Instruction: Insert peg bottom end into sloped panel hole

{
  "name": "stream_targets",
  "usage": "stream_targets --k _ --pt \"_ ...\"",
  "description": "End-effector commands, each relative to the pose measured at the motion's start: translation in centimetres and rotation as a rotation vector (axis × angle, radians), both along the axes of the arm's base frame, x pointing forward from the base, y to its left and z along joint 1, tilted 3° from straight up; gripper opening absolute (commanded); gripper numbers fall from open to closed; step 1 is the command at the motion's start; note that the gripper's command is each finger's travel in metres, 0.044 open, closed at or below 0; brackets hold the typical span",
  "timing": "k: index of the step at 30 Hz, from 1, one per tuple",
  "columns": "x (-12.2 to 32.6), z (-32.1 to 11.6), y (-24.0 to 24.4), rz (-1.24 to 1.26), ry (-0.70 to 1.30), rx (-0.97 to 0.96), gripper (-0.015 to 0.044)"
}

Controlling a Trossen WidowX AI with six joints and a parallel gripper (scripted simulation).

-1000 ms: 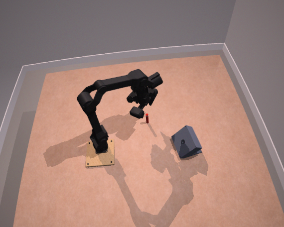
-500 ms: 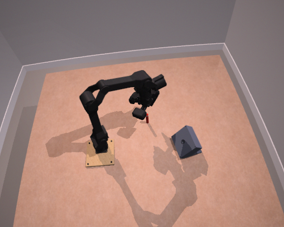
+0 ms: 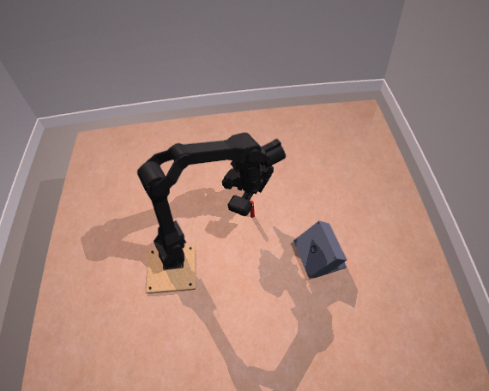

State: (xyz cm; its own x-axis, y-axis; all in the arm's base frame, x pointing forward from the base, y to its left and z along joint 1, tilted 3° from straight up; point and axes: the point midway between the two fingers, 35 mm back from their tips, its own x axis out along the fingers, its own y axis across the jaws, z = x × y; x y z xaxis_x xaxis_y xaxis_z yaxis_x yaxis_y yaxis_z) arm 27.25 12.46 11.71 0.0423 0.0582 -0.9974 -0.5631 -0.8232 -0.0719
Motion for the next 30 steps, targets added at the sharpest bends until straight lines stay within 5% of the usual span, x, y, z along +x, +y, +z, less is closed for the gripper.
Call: stream_targets --k 1,28,30 --pt "-0.3 -1.2 0.0 0.003 0.019 -0.003 0.0440" --pt "-0.4 -3.8 0.1 0.003 0.019 -0.003 0.0440" --pt "-0.2 -3.5 0.1 0.005 0.007 -0.003 0.0387"
